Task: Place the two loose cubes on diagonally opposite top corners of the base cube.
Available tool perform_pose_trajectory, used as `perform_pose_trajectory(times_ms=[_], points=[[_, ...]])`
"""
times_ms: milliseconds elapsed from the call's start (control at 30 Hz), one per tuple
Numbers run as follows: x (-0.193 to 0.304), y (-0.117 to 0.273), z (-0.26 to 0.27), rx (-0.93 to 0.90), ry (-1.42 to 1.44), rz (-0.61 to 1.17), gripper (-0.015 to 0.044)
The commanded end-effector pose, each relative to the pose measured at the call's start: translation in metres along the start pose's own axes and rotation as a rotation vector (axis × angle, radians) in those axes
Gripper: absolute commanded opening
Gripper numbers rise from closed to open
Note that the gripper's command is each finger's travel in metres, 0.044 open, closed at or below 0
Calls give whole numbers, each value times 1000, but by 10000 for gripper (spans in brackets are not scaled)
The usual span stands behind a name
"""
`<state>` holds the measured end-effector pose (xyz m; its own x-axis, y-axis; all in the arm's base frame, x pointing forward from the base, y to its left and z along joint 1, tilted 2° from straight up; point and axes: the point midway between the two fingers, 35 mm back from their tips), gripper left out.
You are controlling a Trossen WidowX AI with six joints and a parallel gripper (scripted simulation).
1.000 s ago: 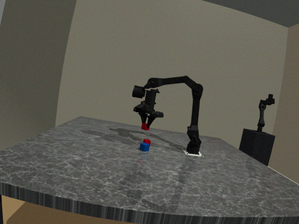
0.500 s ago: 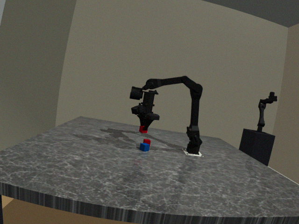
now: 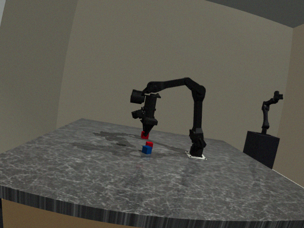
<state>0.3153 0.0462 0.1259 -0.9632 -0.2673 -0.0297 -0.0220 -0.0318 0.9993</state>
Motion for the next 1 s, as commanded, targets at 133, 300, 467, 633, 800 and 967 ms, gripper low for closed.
perform_pose_trajectory(times_ms=[133, 300, 467, 633, 800, 967], points=[[-7, -5, 23, -6, -150, -3, 105], [-7, -5, 25, -7, -164, -3, 105], [-7, -5, 25, -7, -164, -3, 105], [-7, -8, 25, -7, -165, -3, 105], [-8, -17, 25, -7, -169, -3, 105], [-8, -26, 25, -7, -173, -3, 105]])
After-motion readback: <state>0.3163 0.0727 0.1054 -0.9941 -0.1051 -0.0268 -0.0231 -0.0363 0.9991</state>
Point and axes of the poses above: the point midway between the two fingers, 35 mm back from their tips, its own y axis back along the fingers, its own z axis across the jaws, x = y × z, and after that the axes turned 7 degrees about y, right-handed
